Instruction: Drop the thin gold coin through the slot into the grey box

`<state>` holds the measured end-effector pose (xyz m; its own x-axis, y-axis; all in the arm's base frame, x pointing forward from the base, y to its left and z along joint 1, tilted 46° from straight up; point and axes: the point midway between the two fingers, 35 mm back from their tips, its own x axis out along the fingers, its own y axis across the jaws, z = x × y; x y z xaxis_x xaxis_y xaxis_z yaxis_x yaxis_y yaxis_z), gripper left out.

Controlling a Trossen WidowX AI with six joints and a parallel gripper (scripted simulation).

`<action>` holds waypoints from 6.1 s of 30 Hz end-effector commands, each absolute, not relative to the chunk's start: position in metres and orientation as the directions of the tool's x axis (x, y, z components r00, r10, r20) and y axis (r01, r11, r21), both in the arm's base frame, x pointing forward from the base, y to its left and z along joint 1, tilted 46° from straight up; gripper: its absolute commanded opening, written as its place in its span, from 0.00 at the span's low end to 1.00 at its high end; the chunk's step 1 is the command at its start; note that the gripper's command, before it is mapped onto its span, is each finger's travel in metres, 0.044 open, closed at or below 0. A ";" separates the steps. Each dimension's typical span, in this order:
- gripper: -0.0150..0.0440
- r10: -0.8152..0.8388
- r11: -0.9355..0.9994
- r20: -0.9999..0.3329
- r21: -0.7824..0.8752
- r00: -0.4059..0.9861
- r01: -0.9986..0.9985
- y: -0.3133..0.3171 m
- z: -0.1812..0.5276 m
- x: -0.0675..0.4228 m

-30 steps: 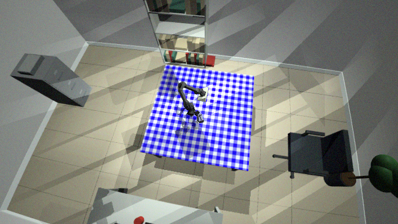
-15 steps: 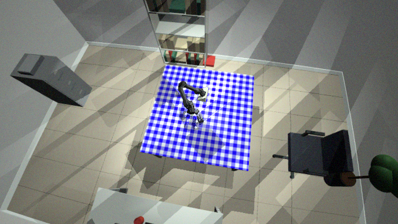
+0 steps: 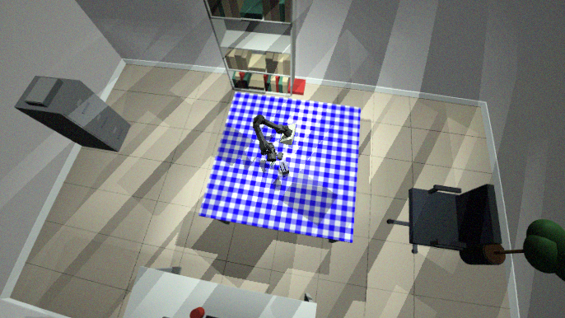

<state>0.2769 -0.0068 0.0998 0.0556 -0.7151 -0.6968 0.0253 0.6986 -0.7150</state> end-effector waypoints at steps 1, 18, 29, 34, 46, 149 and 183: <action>0.25 -0.712 0.693 -0.700 -0.714 0.058 -0.099 -0.007 0.102 0.278; 0.25 -0.712 0.565 -0.700 -0.620 0.058 -0.545 -0.009 0.106 0.279; 0.25 -0.710 0.566 -0.702 -0.618 0.058 -0.546 0.003 0.095 0.287; 0.25 -0.709 0.566 -0.703 -0.616 0.059 -0.547 0.012 0.088 0.292; 0.25 -0.704 0.571 -0.707 -0.614 0.059 -0.544 0.033 0.068 0.302; 0.25 -0.716 0.560 -0.696 -0.620 0.056 -0.550 0.071 0.013 0.315; 0.53 -0.712 0.565 -0.700 -0.619 0.057 -0.545 0.066 0.008 0.316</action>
<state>0.3163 0.0662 0.0082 0.0570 -0.7118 -0.7001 -0.5460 0.5649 -0.6187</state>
